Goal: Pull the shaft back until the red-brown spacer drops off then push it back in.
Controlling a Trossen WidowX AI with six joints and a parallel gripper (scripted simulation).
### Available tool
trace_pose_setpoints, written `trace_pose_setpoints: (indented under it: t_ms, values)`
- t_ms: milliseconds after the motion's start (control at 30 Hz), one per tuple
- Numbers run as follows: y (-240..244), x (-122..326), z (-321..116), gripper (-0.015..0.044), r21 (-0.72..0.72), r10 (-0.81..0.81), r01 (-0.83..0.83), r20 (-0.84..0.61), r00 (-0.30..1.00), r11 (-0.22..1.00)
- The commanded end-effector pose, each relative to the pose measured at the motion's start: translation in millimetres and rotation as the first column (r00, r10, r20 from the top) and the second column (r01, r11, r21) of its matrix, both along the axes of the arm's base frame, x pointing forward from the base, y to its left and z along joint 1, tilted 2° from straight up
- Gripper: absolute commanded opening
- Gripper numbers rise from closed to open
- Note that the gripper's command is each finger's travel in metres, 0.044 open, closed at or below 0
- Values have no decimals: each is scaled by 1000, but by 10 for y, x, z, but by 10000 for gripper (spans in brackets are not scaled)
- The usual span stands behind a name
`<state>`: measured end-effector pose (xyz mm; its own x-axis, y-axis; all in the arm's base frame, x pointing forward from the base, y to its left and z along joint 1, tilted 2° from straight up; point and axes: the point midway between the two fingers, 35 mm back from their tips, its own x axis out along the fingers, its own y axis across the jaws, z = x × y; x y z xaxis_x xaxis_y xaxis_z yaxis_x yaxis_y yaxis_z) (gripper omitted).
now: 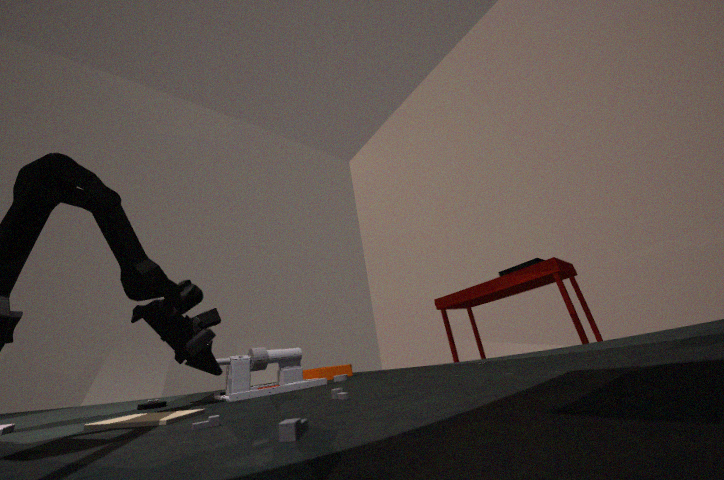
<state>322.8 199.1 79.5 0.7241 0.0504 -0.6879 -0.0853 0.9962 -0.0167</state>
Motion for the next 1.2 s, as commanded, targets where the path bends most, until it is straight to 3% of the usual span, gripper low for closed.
trace_pose_setpoints:
  t_ms: [0,1167]
  values:
    - [-4,36,20,0,1,-3,3,6,1000,1000]
    - [5,145,26,0,1,-3,3,7,1000,1000]
